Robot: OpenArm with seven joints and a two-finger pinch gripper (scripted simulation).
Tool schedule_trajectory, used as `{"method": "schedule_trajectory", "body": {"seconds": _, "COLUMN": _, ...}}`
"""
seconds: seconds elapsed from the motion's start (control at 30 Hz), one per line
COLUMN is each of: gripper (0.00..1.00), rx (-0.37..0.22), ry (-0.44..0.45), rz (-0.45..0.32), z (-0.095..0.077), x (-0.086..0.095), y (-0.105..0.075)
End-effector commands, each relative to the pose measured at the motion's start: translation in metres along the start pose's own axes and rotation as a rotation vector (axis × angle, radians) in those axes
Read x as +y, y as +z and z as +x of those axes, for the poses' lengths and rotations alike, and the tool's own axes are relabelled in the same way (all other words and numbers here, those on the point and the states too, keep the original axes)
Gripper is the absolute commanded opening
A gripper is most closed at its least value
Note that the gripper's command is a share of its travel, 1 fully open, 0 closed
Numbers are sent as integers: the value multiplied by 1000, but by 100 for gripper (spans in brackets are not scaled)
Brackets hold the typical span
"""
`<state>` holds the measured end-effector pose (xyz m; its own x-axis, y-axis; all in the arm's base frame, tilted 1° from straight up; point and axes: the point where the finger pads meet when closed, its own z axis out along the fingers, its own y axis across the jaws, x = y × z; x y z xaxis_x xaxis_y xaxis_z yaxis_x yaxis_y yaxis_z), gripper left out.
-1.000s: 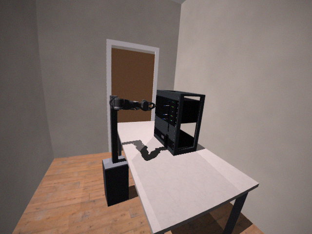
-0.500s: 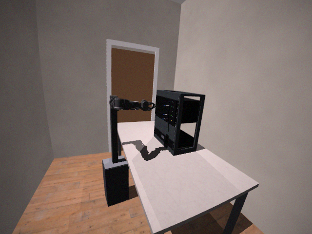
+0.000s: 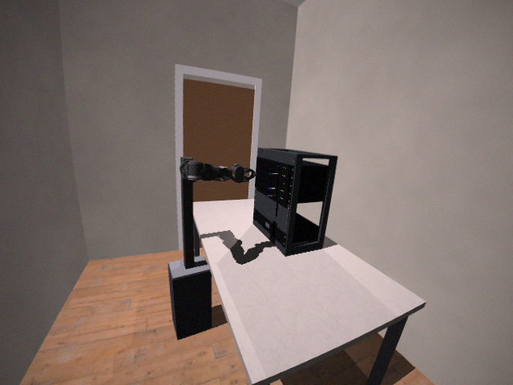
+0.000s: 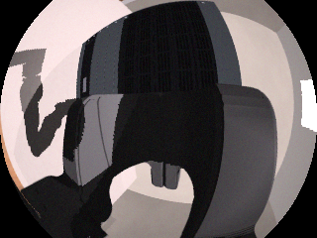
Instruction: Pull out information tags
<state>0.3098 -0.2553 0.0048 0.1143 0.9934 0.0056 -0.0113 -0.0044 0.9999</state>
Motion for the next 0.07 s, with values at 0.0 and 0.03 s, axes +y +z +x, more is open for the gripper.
{"method": "schedule_trajectory", "body": {"seconds": 0.0, "gripper": 0, "rx": 2, "ry": 1, "rz": -2, "z": 0, "x": 0, "y": 0}}
{"method": "schedule_trajectory", "body": {"seconds": 0.03, "gripper": 0, "rx": 2, "ry": 1, "rz": -2, "z": 0, "x": 0, "y": 0}}
